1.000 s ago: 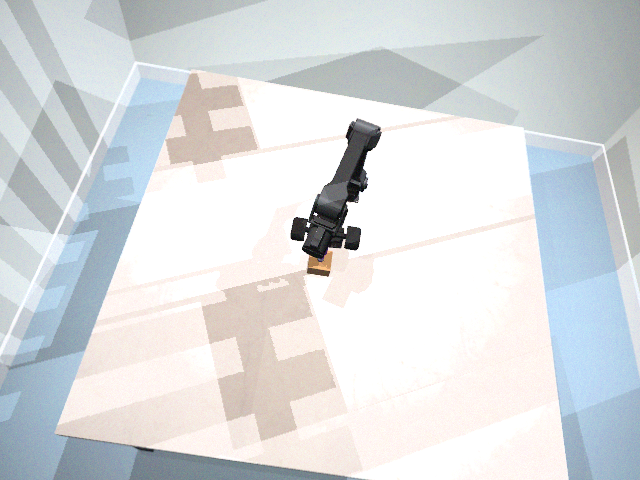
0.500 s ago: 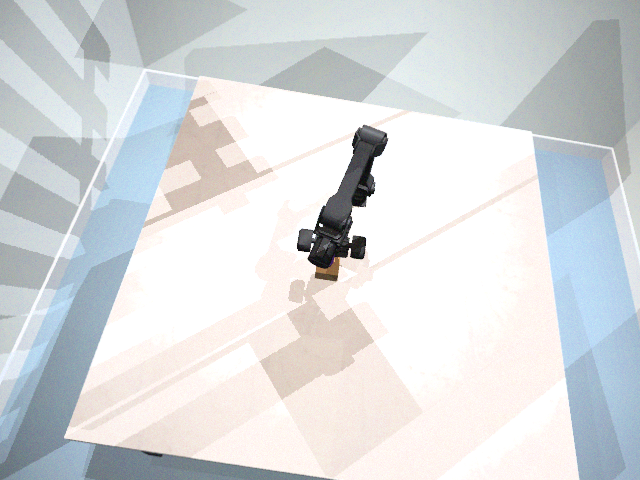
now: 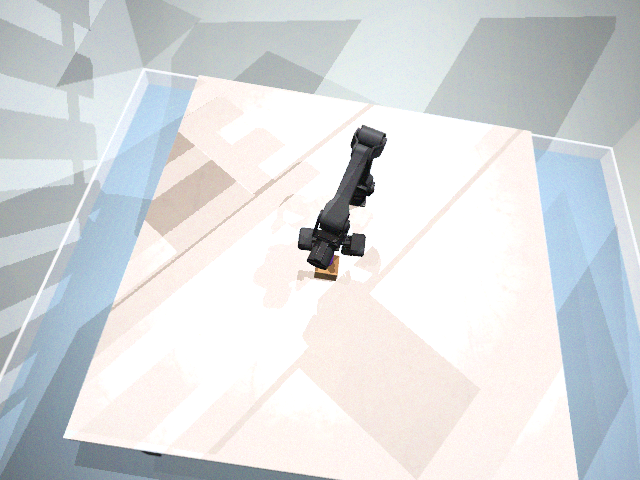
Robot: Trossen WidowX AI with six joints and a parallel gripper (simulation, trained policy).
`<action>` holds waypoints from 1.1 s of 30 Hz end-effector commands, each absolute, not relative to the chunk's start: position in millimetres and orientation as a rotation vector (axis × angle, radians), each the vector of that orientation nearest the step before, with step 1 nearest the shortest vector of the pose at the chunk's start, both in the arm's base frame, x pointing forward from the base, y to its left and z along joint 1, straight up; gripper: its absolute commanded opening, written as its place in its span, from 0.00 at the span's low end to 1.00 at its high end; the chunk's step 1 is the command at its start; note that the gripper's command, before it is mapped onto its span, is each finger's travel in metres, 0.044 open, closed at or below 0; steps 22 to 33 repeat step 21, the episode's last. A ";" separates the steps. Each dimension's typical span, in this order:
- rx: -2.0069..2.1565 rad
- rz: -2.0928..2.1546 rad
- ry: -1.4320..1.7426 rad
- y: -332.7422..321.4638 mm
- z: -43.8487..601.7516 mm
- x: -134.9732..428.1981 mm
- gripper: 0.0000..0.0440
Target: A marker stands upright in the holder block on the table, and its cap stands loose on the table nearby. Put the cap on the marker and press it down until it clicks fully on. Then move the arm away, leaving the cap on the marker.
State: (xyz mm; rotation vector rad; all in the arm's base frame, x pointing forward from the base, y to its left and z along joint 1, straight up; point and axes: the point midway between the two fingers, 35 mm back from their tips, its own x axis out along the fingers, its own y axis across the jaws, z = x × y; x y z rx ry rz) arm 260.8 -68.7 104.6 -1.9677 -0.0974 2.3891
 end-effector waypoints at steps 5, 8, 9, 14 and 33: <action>-2.016 2.362 -0.098 -68.5 111.5 256.7 1.00; -2.053 2.334 -0.083 -70.0 118.4 259.1 1.00; -2.067 2.324 -0.078 -70.6 121.7 260.1 1.00; -2.126 2.283 -0.052 -73.8 140.6 263.4 1.00; -2.184 2.237 -0.027 -77.5 157.7 263.8 1.00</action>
